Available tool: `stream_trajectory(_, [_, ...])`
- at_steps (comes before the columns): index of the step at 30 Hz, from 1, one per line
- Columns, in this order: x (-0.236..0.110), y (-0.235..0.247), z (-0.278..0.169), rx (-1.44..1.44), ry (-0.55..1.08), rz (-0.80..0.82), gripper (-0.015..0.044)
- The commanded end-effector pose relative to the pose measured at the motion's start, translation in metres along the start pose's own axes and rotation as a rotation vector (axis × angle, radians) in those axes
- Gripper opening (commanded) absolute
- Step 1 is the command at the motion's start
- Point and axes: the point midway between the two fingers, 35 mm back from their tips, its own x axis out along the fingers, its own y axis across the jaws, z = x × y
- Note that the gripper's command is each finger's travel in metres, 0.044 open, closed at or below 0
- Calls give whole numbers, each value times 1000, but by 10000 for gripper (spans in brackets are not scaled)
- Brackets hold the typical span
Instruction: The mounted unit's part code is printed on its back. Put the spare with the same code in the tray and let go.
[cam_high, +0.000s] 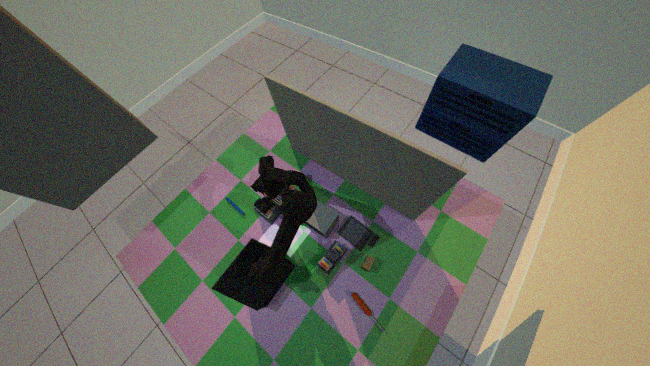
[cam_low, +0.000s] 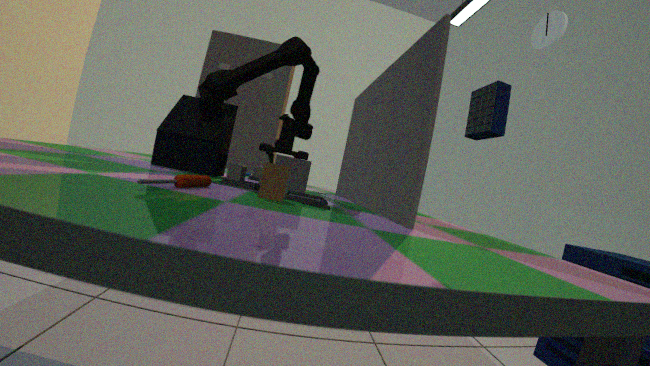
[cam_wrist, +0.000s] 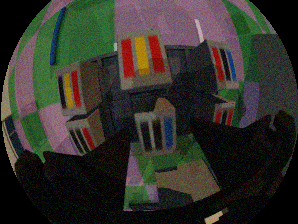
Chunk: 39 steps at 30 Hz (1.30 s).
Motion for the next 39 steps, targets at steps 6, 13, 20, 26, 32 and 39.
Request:
stream_trajectory(6, [17,2,-2,-4,9,-1,300])
stream_trajectory(13, [26,3,-3,-4,11,0,300])
stream_trajectory(20, [25,4,-2,-2,7,4,274])
stream_trajectory(26, [25,4,-2,-2,7,4,136])
stream_trajectory(32, [25,4,-2,-2,7,4,96])
stream_trajectory(39, [25,4,-2,-2,7,4,0])
